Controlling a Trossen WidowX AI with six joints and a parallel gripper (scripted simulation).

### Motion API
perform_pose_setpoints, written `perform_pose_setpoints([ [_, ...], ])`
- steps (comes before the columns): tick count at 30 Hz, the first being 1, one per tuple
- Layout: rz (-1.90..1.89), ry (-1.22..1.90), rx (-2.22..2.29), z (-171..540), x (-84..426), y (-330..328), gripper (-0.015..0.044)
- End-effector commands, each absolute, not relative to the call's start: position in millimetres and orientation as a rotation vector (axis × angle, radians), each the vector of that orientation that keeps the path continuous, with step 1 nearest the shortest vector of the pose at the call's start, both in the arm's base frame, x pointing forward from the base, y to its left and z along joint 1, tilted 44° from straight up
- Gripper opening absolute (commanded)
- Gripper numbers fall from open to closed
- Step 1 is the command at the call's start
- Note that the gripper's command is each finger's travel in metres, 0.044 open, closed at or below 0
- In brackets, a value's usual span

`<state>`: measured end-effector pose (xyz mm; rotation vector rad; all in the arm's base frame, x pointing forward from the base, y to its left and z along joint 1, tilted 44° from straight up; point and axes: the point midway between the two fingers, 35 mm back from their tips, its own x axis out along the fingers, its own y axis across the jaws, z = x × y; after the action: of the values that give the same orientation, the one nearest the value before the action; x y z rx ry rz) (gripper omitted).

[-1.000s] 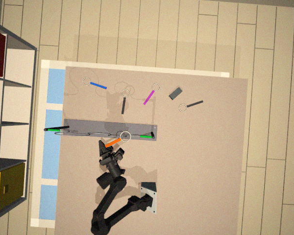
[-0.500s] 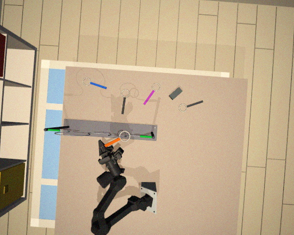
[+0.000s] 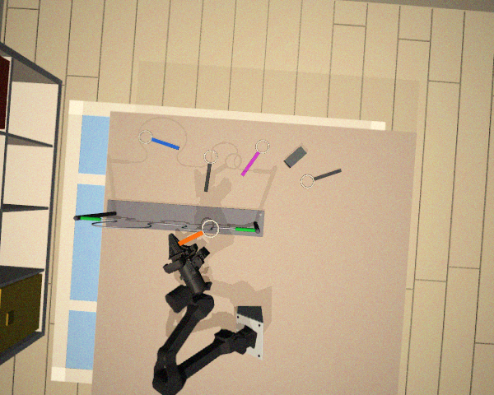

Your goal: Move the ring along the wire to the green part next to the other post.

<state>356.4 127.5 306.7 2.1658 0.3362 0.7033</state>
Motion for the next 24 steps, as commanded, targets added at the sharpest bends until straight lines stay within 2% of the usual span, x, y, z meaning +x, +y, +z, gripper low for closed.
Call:
perform_pose_setpoints([
  [1, 0.684, 0.363, 2.089, 291.6, 355.7, 134.8, -0.015],
  [24, 0.588, 0.366, 1.822, 253.6, 359.1, 155.7, -0.015],
])
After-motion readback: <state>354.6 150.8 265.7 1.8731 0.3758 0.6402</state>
